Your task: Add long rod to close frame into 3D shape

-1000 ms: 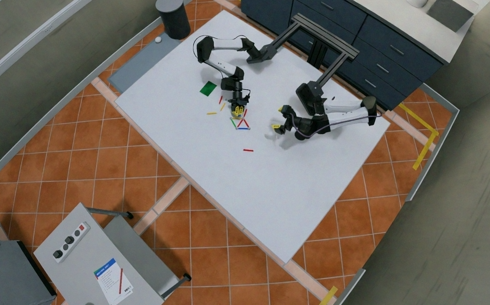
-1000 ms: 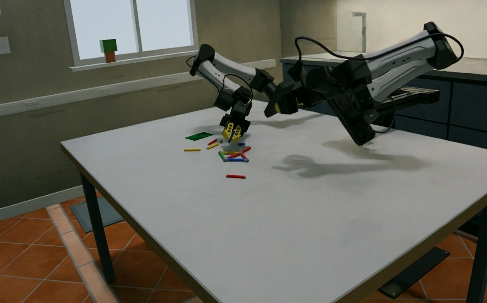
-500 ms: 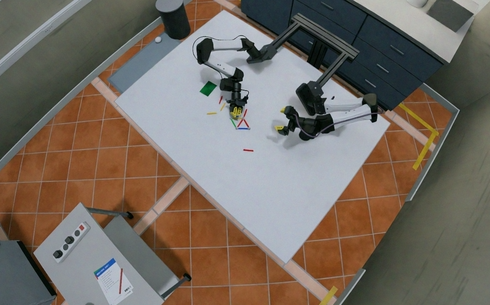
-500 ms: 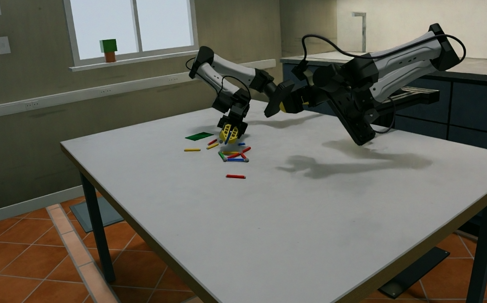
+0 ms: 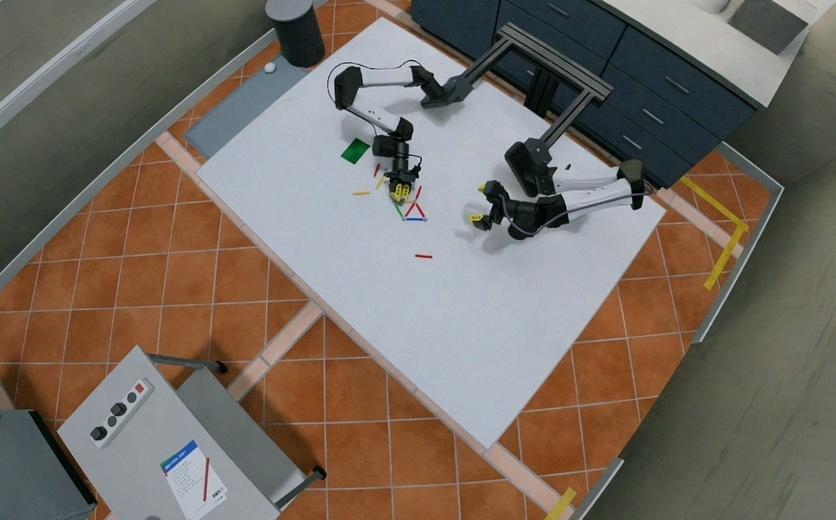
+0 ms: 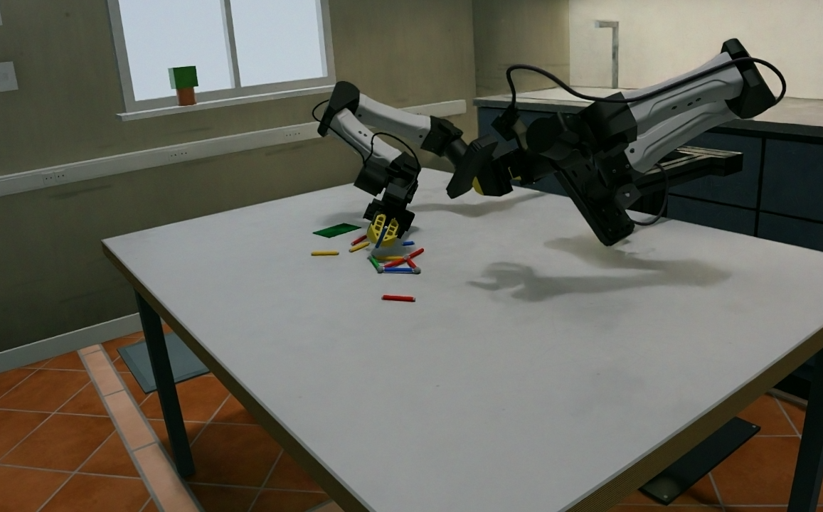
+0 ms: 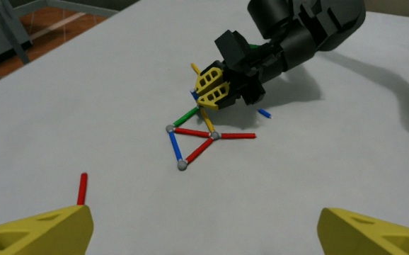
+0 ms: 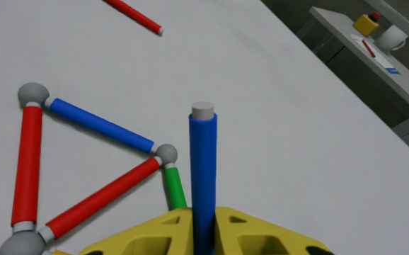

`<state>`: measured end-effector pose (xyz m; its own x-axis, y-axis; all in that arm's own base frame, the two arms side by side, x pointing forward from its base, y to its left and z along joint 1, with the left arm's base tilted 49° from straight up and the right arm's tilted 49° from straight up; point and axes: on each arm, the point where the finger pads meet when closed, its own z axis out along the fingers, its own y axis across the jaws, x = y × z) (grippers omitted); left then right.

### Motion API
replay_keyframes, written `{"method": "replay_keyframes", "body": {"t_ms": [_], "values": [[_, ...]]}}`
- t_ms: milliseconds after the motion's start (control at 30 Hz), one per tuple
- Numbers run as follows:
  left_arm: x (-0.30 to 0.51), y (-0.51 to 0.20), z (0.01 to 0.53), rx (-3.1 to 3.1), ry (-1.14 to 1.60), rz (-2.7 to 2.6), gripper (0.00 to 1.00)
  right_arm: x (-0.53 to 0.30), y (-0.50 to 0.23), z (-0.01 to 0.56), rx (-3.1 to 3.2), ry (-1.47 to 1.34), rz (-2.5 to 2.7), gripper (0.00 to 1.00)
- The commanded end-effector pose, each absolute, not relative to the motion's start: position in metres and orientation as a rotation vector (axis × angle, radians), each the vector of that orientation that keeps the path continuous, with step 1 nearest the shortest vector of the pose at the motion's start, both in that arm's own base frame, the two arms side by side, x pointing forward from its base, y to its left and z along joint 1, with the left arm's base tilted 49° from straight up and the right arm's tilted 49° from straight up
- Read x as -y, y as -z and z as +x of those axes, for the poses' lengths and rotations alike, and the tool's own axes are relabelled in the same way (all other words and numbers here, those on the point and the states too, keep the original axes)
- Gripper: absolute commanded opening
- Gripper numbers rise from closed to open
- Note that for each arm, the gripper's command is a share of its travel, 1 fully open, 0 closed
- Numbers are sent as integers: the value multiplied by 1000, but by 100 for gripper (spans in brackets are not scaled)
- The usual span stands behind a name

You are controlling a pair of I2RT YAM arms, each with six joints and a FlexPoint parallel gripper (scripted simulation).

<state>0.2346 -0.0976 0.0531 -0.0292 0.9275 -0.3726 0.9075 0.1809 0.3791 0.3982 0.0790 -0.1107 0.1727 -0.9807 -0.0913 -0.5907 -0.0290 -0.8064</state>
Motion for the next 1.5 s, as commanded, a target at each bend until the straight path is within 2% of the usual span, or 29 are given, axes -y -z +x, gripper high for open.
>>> {"method": "replay_keyframes", "body": {"t_ms": [0,833,1000,1067,1100,1467], "values": [[102,-55,242,-1883,-48,1714,100,-79,106,406,-1469,665,-1704,0],[98,-34,252,-1884,-40,1719,100,-58,110,408,-1474,659,-1707,0],[96,-38,264,-1880,-103,1722,44,-58,110,408,-1474,658,-1707,0],[96,-38,264,-1880,-103,1722,44,-58,110,408,-1474,658,-1707,0],[96,-37,266,-1880,-114,1728,38,-61,109,407,-1473,660,-1709,0],[82,3,314,-1995,-291,1825,38,-61,109,407,-1473,660,-1709,0]]}}
